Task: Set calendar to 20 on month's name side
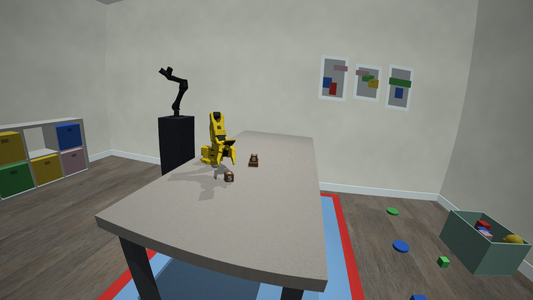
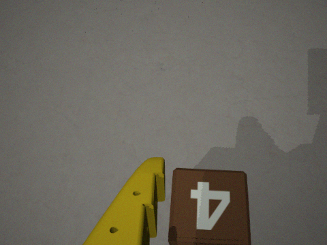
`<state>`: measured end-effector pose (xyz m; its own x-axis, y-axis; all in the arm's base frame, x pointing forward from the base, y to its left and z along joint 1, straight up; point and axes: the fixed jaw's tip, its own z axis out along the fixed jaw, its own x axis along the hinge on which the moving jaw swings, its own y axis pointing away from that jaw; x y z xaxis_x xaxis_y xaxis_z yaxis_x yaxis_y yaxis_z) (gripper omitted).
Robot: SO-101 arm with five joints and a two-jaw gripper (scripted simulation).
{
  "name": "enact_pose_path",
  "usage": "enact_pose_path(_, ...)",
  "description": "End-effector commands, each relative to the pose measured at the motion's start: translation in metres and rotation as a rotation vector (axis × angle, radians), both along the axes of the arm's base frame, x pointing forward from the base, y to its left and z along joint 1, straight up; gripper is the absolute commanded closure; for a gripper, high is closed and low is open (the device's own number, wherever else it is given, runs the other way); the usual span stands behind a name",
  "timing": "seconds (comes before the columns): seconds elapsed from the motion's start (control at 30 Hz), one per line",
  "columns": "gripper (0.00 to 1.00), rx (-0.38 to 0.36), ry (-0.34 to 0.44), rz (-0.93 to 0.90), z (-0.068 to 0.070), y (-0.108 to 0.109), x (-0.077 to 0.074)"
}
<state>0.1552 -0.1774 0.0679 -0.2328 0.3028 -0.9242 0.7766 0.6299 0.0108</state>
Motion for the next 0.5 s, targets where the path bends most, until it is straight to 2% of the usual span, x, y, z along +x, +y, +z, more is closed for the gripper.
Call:
enact_pose_path(0.0, 0.64, -0.061, -0.043, 0.013, 0.017, -0.002, 0.005)
enact_pose_path(0.1, 0.64, -0.109, -0.082, 0.013, 0.03, -0.004, 0.006)
enact_pose_path(0.27, 0.65, -0.221, -0.175, 0.012, 0.06, -0.004, 0.007)
enact_pose_path(0.33, 0.65, -0.221, -0.175, 0.012, 0.06, -0.004, 0.007)
enact_pose_path(0.47, 0.65, -0.313, -0.25, 0.012, 0.086, -0.002, 0.005)
